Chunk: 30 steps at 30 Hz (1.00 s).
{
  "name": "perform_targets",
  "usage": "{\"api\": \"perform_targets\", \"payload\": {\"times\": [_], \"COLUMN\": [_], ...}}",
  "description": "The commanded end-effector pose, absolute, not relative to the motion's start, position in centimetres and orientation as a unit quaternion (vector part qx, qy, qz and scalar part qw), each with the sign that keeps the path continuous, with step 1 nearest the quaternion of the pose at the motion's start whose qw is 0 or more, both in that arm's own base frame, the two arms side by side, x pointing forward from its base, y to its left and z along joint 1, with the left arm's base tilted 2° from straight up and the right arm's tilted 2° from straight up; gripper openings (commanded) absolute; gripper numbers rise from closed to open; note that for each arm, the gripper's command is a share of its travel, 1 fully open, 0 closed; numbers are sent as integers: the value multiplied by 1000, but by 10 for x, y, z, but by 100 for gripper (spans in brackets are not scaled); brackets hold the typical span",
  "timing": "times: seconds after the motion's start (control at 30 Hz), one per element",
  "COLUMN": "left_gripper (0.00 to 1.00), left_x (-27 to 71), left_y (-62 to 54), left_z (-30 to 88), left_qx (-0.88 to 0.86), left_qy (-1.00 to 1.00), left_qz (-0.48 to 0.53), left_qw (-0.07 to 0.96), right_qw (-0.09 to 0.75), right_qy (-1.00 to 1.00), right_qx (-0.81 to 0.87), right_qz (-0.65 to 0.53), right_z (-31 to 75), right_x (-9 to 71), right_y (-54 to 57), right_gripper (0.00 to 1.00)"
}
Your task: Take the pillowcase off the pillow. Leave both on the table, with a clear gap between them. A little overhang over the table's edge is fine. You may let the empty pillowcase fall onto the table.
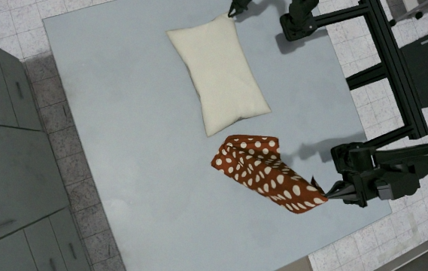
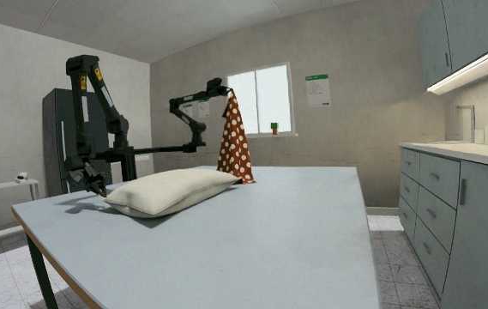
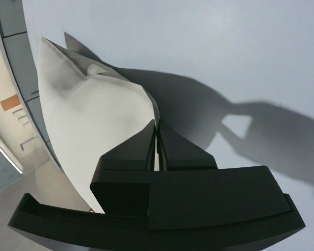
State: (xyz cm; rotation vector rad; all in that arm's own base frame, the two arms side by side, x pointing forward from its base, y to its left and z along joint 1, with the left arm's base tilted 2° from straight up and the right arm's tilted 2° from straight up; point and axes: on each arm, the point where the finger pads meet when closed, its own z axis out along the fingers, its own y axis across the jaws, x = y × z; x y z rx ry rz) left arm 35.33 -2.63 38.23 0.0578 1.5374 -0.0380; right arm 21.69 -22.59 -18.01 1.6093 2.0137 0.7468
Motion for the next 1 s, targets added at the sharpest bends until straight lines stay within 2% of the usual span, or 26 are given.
{"api": "perform_targets", "payload": {"times": [0.0,0.97], "left_gripper": [2,2], "left_x": [350,353], "left_y": [-22,-25], "left_z": [422,417], "left_qx": [16,19], "left_qy": [667,673], "left_qz": [-18,-21], "left_qw": [744,739], "right_qw": [236,231], "right_qy": [727,731], "right_qx": [587,583], "right_qz": [265,267], "right_z": [-178,-213], "right_x": [217,219], "right_y": [-236,-229], "right_gripper": [2,2]}}
